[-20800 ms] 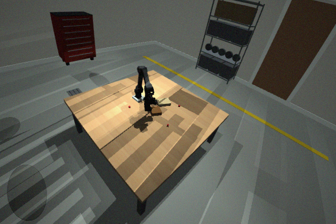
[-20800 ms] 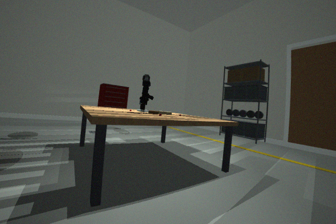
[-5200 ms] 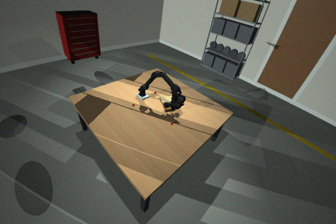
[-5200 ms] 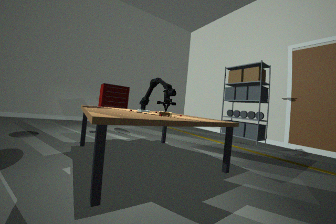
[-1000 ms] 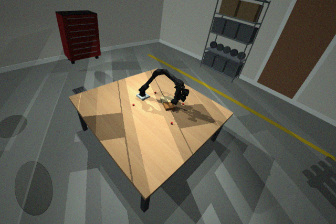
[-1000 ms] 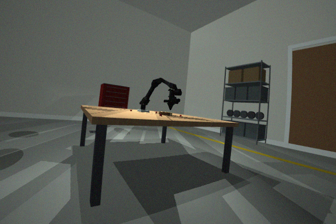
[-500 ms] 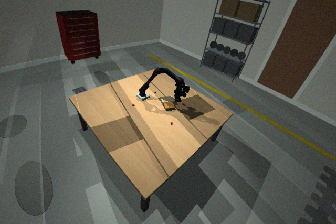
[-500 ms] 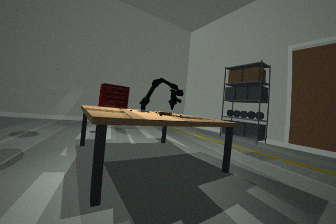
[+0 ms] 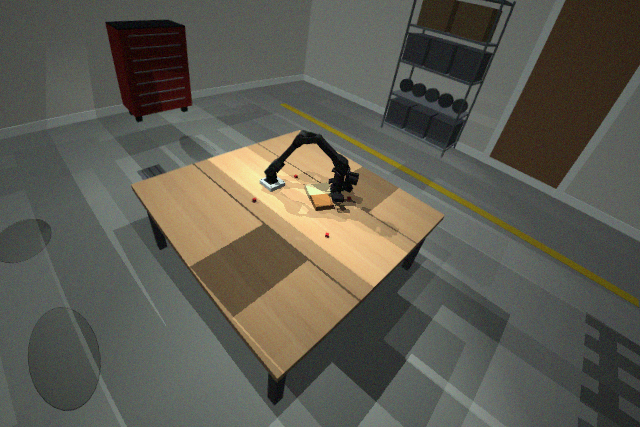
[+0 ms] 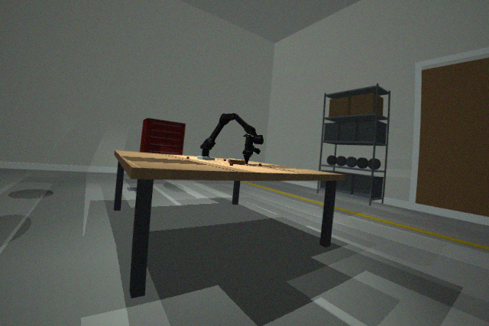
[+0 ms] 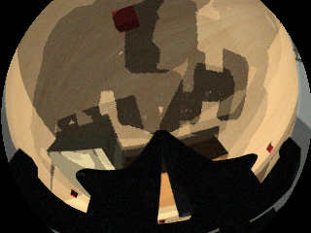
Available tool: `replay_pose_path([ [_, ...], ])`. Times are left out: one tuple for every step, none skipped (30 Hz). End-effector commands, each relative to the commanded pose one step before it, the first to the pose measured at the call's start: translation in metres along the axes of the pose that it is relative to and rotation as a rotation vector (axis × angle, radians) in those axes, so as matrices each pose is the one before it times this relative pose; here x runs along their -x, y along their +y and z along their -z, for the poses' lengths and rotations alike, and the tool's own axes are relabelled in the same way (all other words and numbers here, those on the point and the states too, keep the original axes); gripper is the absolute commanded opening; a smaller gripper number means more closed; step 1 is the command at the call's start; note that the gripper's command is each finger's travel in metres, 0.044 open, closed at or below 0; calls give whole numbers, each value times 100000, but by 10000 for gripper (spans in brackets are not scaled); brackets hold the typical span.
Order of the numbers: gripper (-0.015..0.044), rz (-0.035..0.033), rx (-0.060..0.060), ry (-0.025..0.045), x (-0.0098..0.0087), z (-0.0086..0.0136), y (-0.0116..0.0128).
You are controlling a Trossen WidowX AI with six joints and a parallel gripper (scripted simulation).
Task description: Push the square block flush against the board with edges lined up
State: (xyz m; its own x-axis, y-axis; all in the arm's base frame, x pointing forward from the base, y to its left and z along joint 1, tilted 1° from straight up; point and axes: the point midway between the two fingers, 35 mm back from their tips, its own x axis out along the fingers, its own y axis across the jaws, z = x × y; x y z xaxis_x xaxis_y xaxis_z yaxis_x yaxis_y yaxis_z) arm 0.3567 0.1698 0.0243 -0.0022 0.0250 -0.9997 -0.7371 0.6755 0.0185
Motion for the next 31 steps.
replay_pose_path([
  [0,501,999,-1781,86,-190,-32],
  [0,0,0,4,1,58,-3],
  [0,0,0,5,1,71,-3],
  [0,0,0,6,1,83,-4],
  [0,0,0,6,1,88,-4],
  [0,0,0,6,1,90,-4],
  [0,0,0,6,1,90,-3],
  [0,0,0,6,1,90,-3],
  [0,0,0,6,0,90,-3],
  [0,0,0,6,0,90,-3],
  [0,0,0,6,0,90,-2],
  [0,0,0,6,0,90,-2],
  [0,0,0,6,0,91,-2],
  [0,0,0,6,0,91,-2],
  [0,0,0,6,-1,91,-1],
  [0,0,0,6,-1,91,-1],
  [0,0,0,7,-1,91,-1],
  [0,0,0,7,-1,91,-1],
  [0,0,0,7,-1,91,-1],
  [0,0,0,7,-1,92,0],
  [0,0,0,7,-2,92,0],
  [0,0,0,7,-2,92,0],
  [0,0,0,-2,2,-27,-2],
  [0,0,0,-4,3,-54,-4],
  [0,0,0,-6,5,-81,-5],
  [0,0,0,-8,6,-109,-7],
  [0,0,0,-9,8,-132,-8],
  [0,0,0,-11,8,-152,-9],
  [0,0,0,-11,8,-161,-9],
  [0,0,0,-12,8,-163,-8],
  [0,0,0,-12,7,-163,-7],
])
